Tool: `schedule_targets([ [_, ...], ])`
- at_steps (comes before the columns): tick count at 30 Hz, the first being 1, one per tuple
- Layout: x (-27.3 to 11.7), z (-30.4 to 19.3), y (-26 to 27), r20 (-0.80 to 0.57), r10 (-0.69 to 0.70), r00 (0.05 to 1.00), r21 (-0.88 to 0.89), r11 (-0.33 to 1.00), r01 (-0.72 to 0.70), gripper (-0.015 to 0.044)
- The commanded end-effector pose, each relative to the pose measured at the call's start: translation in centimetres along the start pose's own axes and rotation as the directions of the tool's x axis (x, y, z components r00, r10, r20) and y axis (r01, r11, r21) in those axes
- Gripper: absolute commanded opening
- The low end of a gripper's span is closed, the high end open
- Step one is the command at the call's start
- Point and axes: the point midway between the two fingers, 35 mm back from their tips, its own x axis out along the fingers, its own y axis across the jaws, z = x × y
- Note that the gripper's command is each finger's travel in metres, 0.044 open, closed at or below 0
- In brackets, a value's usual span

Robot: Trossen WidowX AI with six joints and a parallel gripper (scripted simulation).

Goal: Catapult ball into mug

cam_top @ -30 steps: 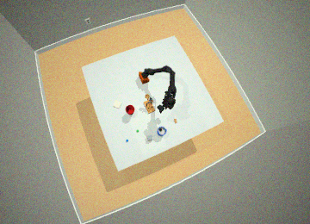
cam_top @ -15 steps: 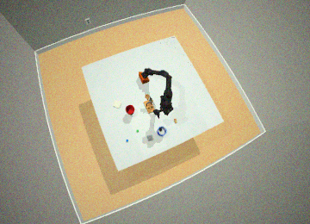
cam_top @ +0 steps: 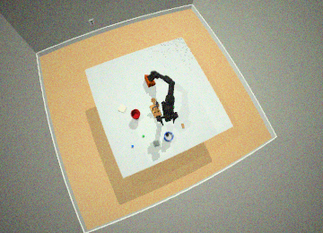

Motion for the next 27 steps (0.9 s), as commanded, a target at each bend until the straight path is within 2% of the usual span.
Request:
schedule_targets([
  [1,-0.1,0.2,0.4,0.004,0.015,1.0,0.004,1.0,-0.015,0.044],
  [27,0.5,1.0,0.0,0.025,0.019,1.0,-0.027,0.999,-0.018,0.044],
])
